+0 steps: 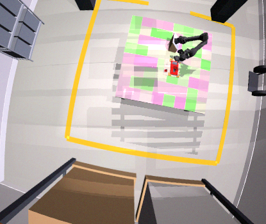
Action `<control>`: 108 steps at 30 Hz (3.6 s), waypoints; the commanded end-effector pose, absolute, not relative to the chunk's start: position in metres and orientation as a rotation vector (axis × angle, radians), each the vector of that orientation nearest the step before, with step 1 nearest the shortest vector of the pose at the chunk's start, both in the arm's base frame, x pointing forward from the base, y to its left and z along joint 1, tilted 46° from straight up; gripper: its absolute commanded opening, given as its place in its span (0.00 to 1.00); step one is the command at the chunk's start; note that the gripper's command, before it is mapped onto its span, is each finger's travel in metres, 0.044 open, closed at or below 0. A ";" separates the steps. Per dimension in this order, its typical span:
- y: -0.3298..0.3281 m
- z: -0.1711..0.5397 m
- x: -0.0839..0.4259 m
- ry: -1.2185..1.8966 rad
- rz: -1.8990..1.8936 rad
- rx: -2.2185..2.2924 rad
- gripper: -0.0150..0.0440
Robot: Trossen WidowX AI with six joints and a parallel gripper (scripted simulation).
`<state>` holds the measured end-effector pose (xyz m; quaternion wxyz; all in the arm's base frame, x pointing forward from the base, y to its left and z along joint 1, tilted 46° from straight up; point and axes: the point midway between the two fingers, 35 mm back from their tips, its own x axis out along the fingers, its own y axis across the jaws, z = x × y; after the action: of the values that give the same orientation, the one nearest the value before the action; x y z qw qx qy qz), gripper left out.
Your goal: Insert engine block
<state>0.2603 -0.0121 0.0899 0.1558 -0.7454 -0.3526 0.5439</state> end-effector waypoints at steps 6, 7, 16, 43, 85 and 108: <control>-0.009 0.085 0.272 -1.296 1.491 -2.320 0.25; -0.008 0.084 0.273 -1.333 1.481 -2.341 0.25; -0.004 0.078 0.284 -1.672 1.358 -2.519 0.25; 0.013 0.059 0.317 -2.792 0.598 -2.814 0.25; 0.041 0.033 0.355 -3.956 -1.683 -1.927 0.52; 0.042 0.034 0.355 -3.938 -1.559 -2.015 0.52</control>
<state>0.3545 0.0416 0.0332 -0.6995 -0.3050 -0.6013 -0.2367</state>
